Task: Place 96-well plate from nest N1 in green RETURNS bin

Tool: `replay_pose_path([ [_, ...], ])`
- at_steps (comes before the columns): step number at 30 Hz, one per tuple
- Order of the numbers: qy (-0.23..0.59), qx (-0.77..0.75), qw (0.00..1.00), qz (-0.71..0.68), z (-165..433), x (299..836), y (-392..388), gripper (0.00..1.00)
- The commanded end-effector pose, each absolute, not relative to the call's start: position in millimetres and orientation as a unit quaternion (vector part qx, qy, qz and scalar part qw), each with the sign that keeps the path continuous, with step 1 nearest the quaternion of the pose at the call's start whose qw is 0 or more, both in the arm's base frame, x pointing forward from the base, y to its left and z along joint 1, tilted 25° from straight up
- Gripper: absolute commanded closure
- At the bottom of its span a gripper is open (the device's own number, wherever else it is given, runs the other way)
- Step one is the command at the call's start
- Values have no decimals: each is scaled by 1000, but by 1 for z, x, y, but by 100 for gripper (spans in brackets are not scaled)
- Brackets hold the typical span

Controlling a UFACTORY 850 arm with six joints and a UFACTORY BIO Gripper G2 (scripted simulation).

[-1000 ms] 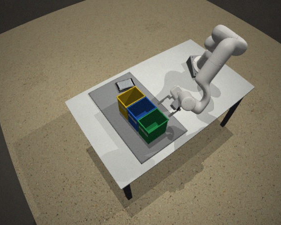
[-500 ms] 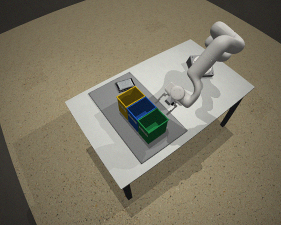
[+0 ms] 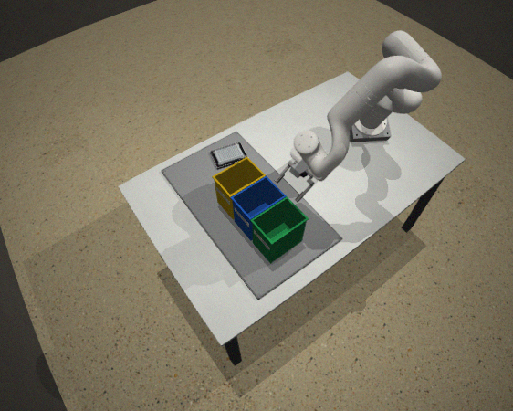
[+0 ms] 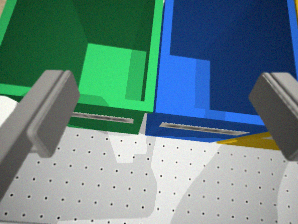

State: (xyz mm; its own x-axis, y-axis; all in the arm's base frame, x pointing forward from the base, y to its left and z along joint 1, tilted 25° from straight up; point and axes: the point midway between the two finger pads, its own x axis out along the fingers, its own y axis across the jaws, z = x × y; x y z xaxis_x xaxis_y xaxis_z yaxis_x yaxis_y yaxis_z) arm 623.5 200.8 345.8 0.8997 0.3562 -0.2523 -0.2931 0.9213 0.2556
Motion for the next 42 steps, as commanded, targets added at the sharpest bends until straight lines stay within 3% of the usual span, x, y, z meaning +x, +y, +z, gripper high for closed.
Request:
replay_pose_path([
  [1, 117, 153, 967, 168, 341, 629, 182, 63],
  [42, -92, 198, 972, 90, 331, 632, 28, 63],
])
